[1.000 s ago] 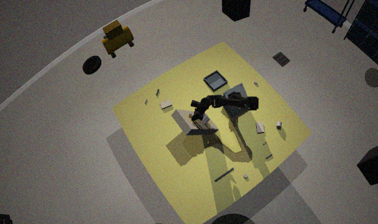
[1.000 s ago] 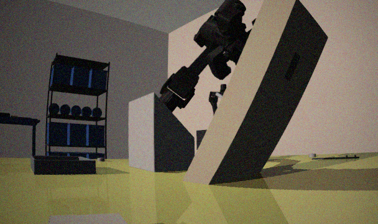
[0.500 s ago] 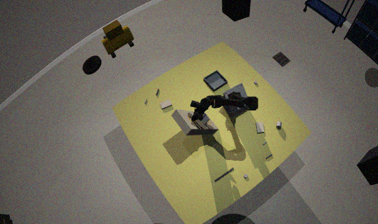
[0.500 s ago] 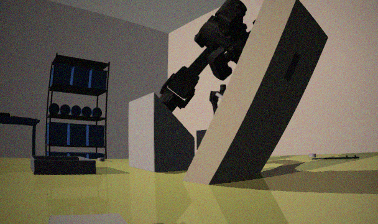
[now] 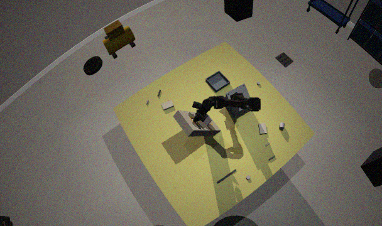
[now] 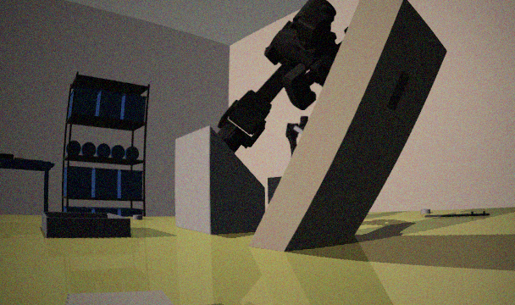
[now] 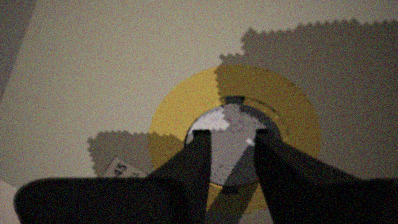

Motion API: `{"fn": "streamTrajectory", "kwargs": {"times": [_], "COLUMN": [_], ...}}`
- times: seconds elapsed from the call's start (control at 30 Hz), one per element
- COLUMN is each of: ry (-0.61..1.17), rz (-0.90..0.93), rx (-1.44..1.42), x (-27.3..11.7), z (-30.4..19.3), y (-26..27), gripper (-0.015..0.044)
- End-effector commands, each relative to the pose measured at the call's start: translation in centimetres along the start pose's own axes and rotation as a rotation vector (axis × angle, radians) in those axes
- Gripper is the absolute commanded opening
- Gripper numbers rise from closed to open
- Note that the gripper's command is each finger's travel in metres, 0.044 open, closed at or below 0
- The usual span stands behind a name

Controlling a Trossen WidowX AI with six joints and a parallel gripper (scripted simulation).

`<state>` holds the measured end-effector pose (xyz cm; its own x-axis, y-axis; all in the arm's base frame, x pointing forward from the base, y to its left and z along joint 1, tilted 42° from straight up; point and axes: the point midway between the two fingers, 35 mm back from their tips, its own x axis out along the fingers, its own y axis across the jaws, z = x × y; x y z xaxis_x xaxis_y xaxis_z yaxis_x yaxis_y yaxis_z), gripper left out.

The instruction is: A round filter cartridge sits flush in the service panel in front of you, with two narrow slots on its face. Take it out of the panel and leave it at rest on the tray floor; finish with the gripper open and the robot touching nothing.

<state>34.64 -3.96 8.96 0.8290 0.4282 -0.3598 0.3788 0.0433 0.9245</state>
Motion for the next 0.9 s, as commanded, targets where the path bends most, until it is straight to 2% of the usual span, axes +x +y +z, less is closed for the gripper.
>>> {"fn": "streamTrajectory", "kwargs": {"times": [0.0,0.87], "ry": [-0.001,-0.005], "rz": [0.001,-0.006], "rx": [-0.002,-0.822], "x": [0.01,0.37], "z": [0.01,0.06], "y": [0.05,0.06], "gripper": [0.0,0.0]}}
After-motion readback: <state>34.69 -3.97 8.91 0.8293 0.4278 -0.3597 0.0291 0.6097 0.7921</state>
